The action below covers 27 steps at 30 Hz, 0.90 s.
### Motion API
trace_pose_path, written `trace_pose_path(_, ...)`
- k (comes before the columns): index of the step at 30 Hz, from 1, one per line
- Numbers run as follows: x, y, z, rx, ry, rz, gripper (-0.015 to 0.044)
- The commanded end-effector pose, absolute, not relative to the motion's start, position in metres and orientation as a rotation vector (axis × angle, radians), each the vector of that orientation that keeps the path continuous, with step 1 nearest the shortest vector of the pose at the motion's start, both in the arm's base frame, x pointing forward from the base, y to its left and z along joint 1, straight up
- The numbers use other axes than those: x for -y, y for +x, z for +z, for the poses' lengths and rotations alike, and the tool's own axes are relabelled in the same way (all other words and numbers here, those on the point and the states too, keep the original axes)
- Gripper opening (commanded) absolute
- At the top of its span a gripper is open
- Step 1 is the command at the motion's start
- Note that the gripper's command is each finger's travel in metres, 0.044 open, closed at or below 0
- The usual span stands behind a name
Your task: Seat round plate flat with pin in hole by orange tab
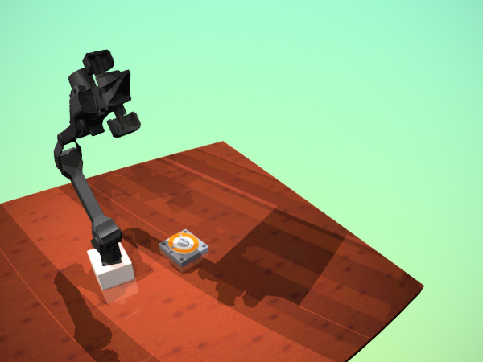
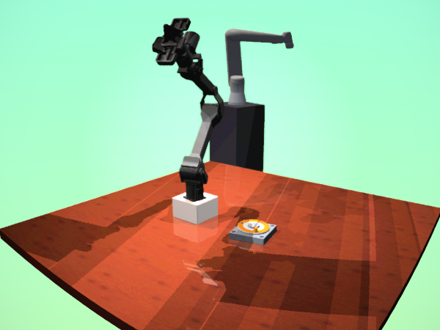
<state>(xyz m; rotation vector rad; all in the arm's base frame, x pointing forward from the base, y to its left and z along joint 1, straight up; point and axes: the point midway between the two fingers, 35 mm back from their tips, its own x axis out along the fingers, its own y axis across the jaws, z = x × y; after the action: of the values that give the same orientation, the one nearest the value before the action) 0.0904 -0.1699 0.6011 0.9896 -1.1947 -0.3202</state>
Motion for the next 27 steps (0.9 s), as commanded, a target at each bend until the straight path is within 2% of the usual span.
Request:
trace_pose_path(1, 0.199, 0.127, 0.570, 1.044, 1.038, -0.417, 0.0000)
trace_pose_path(7, 0.232, 0.225, 0.475, 0.578, 1.037, -0.605, 0.0000)
trace_pose_path(8, 0.231, 0.229, 0.472, 0.560, 1.034, -0.609, 0.0000)
trace_pose_path(15, 0.197, 0.324, 0.357, -0.026, 0.872, -0.625, 0.0000)
trace_pose_path(17, 0.189, 0.334, 0.339, -0.113, 0.839, -0.615, 0.0000)
trace_pose_path(21, 0.145, 0.365, 0.260, -0.486, 0.663, -0.533, 0.0000)
trace_pose_path(27, 0.078, 0.375, 0.176, -0.891, 0.416, -0.352, 0.0000)
